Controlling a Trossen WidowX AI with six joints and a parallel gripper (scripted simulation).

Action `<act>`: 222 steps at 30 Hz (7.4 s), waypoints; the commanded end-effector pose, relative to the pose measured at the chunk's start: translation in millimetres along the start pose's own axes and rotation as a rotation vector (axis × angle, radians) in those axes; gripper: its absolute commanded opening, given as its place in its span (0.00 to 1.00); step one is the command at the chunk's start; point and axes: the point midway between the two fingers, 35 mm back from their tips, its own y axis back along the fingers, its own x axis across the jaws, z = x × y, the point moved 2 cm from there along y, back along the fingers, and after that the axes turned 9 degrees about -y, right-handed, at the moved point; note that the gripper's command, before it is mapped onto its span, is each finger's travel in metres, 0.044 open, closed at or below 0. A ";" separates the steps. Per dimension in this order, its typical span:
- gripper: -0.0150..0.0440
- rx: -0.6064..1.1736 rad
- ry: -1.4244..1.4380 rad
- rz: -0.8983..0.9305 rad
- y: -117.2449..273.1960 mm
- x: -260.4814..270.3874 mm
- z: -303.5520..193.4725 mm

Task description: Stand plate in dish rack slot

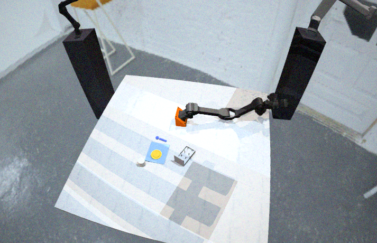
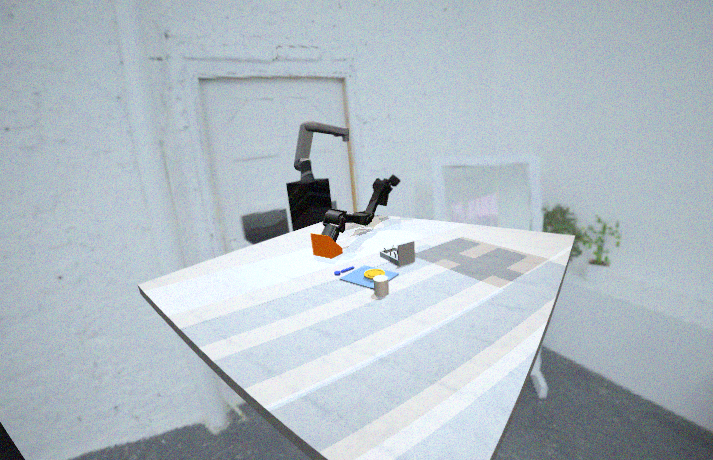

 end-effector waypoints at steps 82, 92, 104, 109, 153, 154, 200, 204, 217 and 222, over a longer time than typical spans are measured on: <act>0.93 0.064 0.425 -2.170 627.6 -301.6 226.8; 0.93 0.339 0.292 -2.400 716.6 -283.8 196.3; 0.93 0.684 -0.003 -2.595 813.8 -239.1 146.4; 0.93 0.789 -0.154 -2.650 846.4 -213.8 125.0; 0.93 1.494 -1.815 -1.858 940.5 18.2 -72.2; 0.93 1.484 -1.849 -1.822 939.3 23.0 -75.9; 0.93 1.334 -2.293 -1.355 892.6 152.5 -221.5; 0.93 1.334 -2.293 -1.355 891.2 156.3 -226.5; 0.93 1.332 -2.294 -1.354 885.4 168.6 -242.1; 0.93 1.331 -2.294 -1.354 882.7 173.4 -247.9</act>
